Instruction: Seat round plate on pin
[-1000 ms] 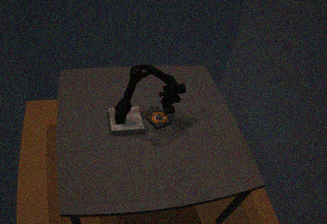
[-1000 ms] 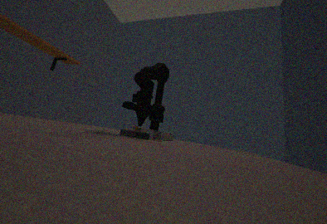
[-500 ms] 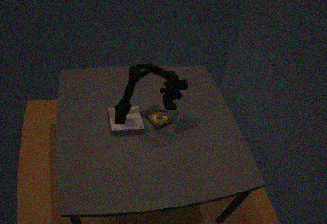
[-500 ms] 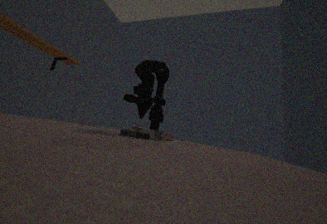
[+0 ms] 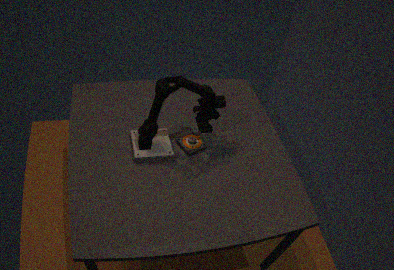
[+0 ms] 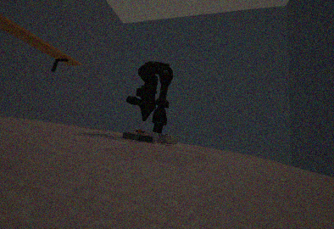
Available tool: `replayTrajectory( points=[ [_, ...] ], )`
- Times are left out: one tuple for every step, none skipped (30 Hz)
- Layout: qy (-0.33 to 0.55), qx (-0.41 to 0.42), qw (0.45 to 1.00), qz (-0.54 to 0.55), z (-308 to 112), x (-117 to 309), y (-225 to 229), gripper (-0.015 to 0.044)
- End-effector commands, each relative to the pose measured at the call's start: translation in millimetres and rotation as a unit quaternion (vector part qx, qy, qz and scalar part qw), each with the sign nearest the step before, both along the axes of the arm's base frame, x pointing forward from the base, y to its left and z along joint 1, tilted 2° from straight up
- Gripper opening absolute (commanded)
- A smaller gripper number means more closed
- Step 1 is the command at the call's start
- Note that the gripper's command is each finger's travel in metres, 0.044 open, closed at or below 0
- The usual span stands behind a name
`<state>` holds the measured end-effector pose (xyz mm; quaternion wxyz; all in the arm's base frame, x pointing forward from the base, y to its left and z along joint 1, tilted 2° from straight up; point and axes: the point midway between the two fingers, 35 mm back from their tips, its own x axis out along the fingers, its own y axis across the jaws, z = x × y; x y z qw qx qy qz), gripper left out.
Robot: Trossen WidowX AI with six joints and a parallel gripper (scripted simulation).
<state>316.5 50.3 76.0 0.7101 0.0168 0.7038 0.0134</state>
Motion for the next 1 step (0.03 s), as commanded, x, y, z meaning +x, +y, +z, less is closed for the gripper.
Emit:
replayTrajectory(
  points=[
    [0.000, 0.000, 1.000, 0.000, -0.8, 0.4, 0.0, 0.0000]
  ],
)
